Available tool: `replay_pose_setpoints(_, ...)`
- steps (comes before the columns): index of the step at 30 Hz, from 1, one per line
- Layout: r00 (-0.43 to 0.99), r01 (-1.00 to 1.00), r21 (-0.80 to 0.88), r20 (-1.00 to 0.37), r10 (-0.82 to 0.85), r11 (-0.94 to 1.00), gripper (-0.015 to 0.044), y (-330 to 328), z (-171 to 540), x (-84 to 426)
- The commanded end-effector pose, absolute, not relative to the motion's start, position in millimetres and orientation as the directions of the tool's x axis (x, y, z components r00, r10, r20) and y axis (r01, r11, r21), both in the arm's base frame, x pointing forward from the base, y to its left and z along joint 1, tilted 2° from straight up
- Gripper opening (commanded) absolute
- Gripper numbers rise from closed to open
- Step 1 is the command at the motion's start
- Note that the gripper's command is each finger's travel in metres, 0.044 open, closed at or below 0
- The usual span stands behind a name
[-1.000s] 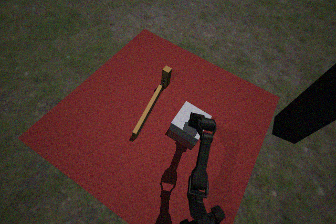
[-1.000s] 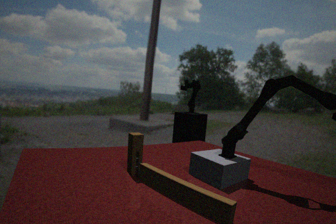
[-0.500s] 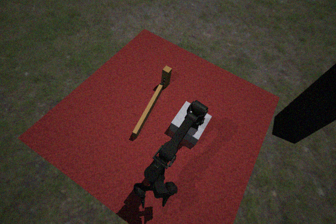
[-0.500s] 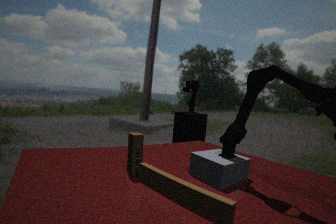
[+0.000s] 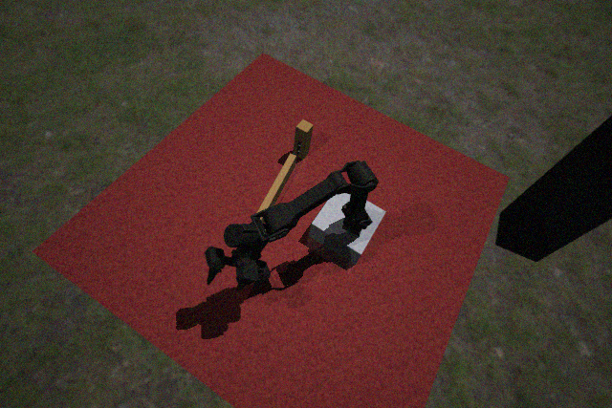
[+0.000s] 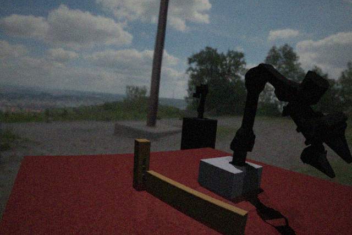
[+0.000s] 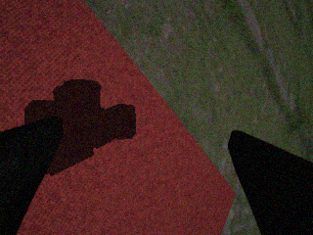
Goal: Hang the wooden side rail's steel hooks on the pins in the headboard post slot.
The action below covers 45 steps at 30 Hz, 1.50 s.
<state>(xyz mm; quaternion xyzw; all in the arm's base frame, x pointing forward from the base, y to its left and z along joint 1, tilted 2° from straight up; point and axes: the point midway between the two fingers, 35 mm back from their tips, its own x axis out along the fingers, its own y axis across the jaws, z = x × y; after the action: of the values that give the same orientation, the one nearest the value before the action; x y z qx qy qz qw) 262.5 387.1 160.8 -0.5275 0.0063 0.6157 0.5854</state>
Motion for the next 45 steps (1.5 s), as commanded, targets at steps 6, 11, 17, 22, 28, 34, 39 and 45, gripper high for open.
replay_pose_setpoints(6,0.471,-0.624,-0.686,-0.713,0.519,-0.375,0.044,257,140,349)
replay_pose_setpoints(11,0.561,-0.59,-0.671,-0.741,0.37,-0.449,0.044,172,128,376)
replay_pose_setpoints(17,0.609,-0.591,-0.585,-0.775,0.169,-0.555,0.044,66,112,382)
replay_pose_setpoints(22,0.596,-0.621,-0.459,-0.803,-0.002,-0.635,0.044,-19,97,364)
replay_pose_setpoints(28,0.515,-0.676,-0.254,-0.834,-0.197,-0.692,0.044,-111,78,315)
replay_pose_setpoints(34,0.375,-0.711,-0.028,-0.86,-0.345,-0.703,0.044,-179,60,245)
replay_pose_setpoints(39,0.356,-0.712,-0.003,-0.863,-0.358,-0.702,0.044,-185,57,236)
replay_pose_setpoints(45,0.356,-0.712,-0.003,-0.863,-0.358,-0.702,0.044,-185,57,236)
